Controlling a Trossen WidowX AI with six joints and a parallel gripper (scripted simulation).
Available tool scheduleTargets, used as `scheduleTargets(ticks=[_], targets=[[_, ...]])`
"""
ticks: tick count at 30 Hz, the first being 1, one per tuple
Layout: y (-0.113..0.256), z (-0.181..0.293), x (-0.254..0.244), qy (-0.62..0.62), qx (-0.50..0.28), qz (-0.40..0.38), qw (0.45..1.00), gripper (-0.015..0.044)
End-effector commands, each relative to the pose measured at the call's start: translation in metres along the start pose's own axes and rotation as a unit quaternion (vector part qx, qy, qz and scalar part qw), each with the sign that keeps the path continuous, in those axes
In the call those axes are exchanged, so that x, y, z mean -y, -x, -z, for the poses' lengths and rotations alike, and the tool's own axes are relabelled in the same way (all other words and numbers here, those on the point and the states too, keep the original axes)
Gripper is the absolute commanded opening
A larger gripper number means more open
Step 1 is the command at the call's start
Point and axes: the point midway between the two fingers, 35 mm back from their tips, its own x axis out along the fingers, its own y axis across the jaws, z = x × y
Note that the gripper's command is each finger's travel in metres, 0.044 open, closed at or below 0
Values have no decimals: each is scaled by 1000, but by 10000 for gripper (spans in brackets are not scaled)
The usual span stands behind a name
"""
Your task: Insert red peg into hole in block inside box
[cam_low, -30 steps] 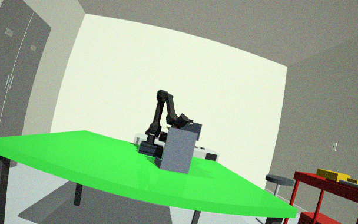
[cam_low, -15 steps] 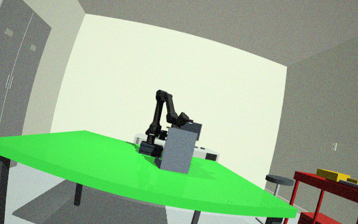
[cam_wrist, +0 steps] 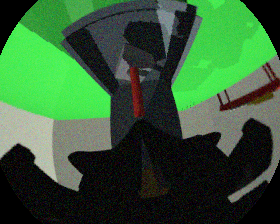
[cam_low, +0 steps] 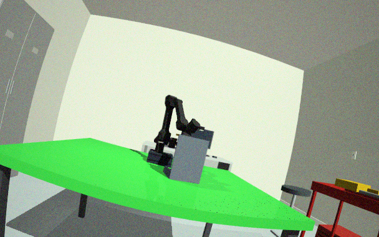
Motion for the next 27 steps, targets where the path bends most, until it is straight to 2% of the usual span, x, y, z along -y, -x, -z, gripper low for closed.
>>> scheduleTargets(ticks=[1,27], targets=[[-1,-1,0,0,0,0,1000,0],[-17,-26,-1,-2,1,-3,1000,0]])
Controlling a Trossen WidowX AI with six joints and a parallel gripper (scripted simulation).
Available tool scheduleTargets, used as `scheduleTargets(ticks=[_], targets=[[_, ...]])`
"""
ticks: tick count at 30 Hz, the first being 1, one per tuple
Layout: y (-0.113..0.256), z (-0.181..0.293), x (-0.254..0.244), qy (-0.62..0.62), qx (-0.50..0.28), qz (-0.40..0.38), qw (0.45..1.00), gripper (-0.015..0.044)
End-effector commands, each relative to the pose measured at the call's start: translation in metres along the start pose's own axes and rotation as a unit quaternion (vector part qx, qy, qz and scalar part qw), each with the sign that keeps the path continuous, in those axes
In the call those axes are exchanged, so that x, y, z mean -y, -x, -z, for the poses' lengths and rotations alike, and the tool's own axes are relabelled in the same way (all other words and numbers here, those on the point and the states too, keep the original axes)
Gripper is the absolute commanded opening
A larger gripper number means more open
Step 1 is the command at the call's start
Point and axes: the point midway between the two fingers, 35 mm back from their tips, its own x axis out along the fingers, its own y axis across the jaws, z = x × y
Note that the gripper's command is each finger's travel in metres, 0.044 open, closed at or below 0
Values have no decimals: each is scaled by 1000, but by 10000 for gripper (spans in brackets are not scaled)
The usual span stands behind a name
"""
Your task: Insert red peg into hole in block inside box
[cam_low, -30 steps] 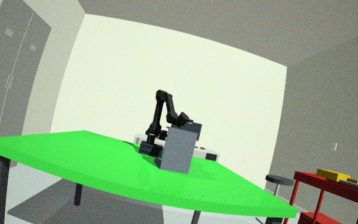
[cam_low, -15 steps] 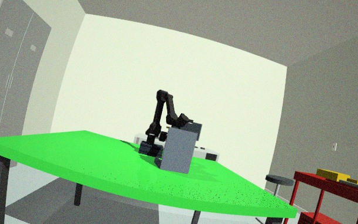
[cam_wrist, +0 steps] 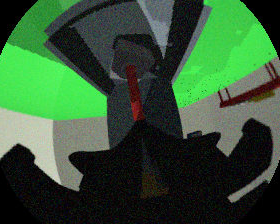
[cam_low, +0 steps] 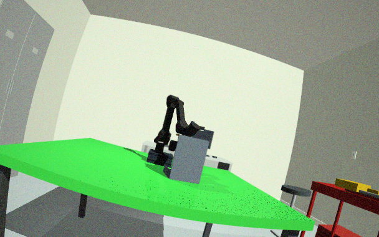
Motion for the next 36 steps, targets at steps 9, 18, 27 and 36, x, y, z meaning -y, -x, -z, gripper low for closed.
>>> scheduleTargets(ticks=[9,18,27,36], targets=[[-4,-21,-5,8,24,-8,1000,0],[-5,-22,-5,8,24,-8,1000,0],[-6,-23,-5,8,24,-8,1000,0],[-6,-23,-5,8,24,-8,1000,0]])
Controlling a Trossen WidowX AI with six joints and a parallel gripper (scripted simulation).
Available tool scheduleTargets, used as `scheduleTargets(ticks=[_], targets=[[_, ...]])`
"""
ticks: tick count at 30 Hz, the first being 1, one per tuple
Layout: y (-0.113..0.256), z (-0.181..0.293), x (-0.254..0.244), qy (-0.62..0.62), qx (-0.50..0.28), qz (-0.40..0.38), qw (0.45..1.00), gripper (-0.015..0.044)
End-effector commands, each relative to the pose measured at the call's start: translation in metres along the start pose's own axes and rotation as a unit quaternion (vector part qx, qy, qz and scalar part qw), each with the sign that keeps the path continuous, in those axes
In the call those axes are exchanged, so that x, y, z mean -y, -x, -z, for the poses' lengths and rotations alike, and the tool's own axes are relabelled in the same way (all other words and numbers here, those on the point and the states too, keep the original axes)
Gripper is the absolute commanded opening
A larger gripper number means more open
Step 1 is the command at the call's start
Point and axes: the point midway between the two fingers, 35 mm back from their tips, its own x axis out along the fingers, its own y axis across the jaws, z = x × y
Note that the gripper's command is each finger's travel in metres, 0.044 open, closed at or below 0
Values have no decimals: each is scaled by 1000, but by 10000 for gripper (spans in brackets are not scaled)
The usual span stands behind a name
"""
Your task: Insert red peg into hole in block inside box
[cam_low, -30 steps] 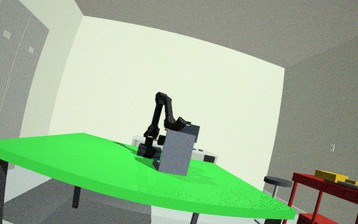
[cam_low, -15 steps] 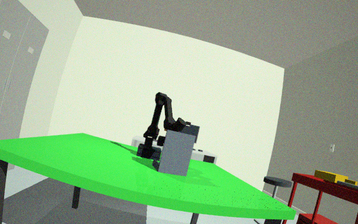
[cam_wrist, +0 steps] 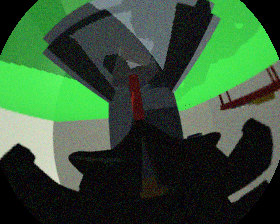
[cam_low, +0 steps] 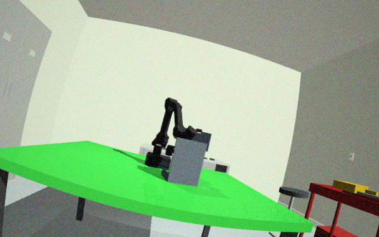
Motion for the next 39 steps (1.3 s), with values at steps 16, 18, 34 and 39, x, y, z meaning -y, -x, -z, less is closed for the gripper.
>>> scheduleTargets(ticks=[16,18,34,39], targets=[[25,-20,-9,4,17,-4,1000,220],[31,-24,-10,4,17,-4,1000,220],[66,-28,-12,4,19,-4,1000,440],[78,-26,-13,4,19,-4,1000,440]])
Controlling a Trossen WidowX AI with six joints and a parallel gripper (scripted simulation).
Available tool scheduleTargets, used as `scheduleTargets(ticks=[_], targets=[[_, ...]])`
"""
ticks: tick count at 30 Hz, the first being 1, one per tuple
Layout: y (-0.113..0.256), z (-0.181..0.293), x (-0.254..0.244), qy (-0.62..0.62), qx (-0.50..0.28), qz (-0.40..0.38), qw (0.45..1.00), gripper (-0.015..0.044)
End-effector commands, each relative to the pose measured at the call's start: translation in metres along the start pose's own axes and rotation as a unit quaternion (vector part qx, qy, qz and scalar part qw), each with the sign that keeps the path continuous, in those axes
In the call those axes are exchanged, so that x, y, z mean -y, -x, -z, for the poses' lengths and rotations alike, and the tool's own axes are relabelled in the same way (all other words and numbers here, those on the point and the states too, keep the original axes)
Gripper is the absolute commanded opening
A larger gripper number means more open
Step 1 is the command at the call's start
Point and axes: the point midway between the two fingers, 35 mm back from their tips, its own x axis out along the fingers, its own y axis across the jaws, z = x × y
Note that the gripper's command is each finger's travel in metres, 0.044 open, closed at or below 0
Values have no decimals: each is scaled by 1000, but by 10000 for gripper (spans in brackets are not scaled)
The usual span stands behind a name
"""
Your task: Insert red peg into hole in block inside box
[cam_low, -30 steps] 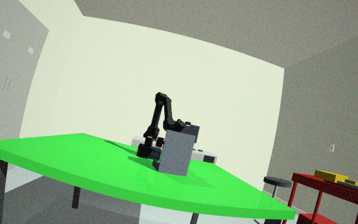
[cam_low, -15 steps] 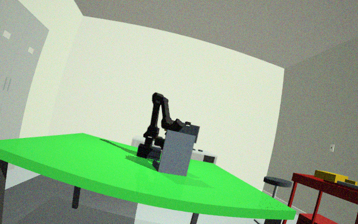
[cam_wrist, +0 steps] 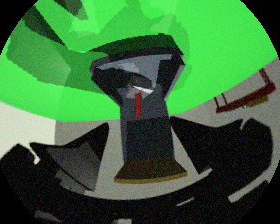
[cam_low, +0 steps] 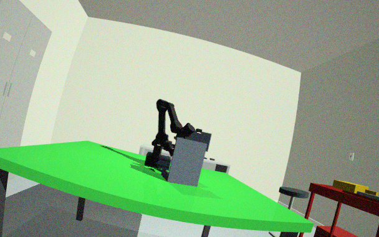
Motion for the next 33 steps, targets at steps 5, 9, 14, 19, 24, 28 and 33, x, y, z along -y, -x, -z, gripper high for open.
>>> scheduleTargets(ticks=[5,9,14,19,24,28,33], targets=[[21,1,-3,-3,0,-3,1000,440],[31,2,-5,-2,0,-3,1000,440],[43,1,-8,-2,0,-3,1000,440],[47,1,-9,-2,0,-3,1000,440],[47,1,-9,-2,0,-3,1000,440],[47,1,-9,-2,0,-3,1000,440],[47,1,-9,-2,0,-3,1000,440]])
